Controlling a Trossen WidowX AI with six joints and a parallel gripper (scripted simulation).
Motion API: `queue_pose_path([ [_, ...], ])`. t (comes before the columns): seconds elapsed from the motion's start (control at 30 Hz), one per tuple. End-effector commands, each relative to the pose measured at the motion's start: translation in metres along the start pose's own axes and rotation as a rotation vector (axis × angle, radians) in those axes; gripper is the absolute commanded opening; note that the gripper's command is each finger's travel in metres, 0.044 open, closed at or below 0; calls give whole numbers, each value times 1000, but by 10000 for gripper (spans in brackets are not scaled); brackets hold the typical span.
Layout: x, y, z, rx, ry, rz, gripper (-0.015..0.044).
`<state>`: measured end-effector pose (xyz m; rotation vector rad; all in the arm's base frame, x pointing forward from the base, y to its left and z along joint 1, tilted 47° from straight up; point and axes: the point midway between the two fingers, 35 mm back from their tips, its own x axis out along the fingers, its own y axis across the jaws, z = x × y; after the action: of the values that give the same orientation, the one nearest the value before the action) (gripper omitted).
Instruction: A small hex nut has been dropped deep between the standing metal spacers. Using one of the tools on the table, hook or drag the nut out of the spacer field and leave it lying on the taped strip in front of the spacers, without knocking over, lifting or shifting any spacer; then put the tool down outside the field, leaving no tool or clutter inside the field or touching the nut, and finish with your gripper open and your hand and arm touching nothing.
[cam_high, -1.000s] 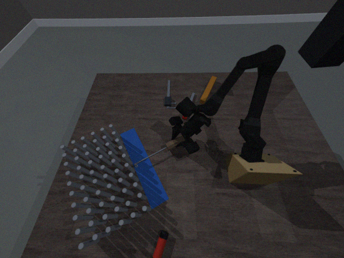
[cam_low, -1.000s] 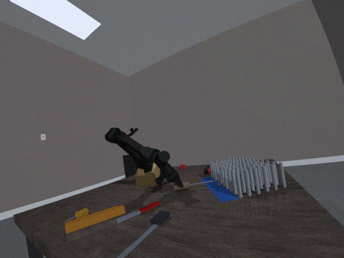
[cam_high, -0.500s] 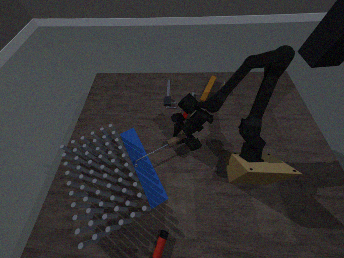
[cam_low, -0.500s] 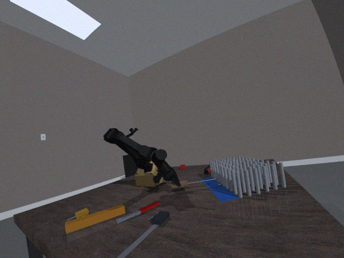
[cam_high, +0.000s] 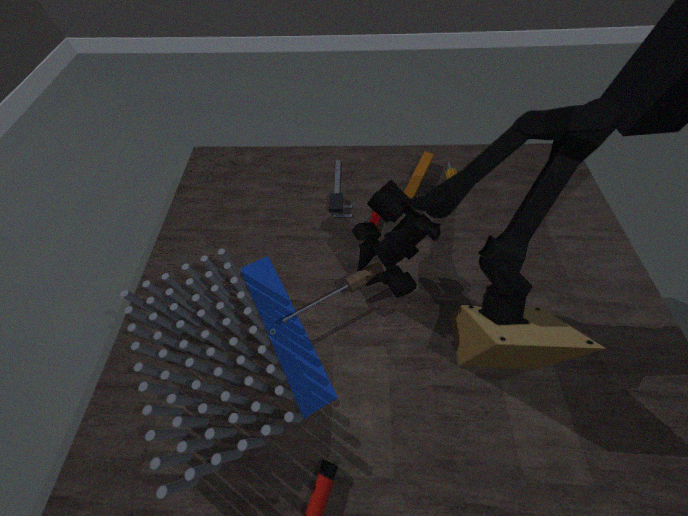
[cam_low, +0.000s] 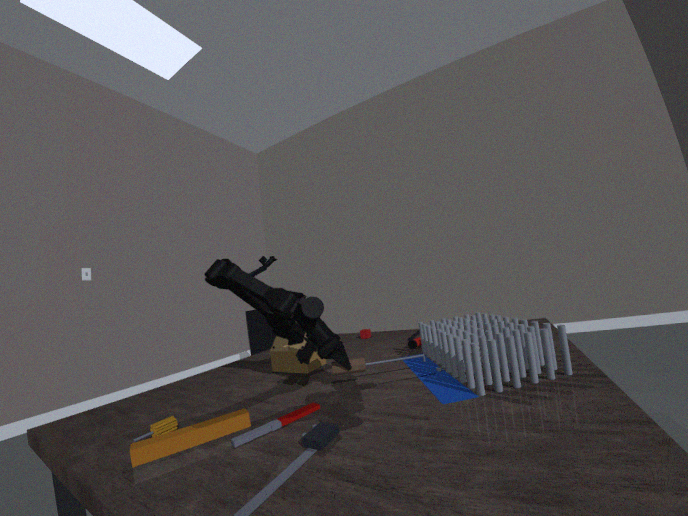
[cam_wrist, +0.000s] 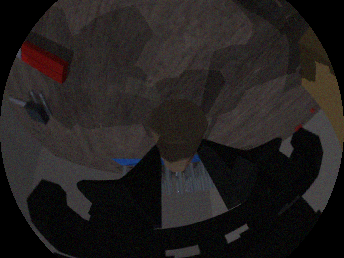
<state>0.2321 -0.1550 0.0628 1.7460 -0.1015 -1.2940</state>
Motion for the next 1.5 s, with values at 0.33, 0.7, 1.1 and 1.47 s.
queue_pose_path([
  [0.33,-41,14,-42,14,9,-7,0],
  [0.7,-82,21,-66,14,9,5,0],
  [1.1,-81,11,-92,-70,32,-54,0],
  [1.47,-75,-14,-141,-228,91,-164,0],
])
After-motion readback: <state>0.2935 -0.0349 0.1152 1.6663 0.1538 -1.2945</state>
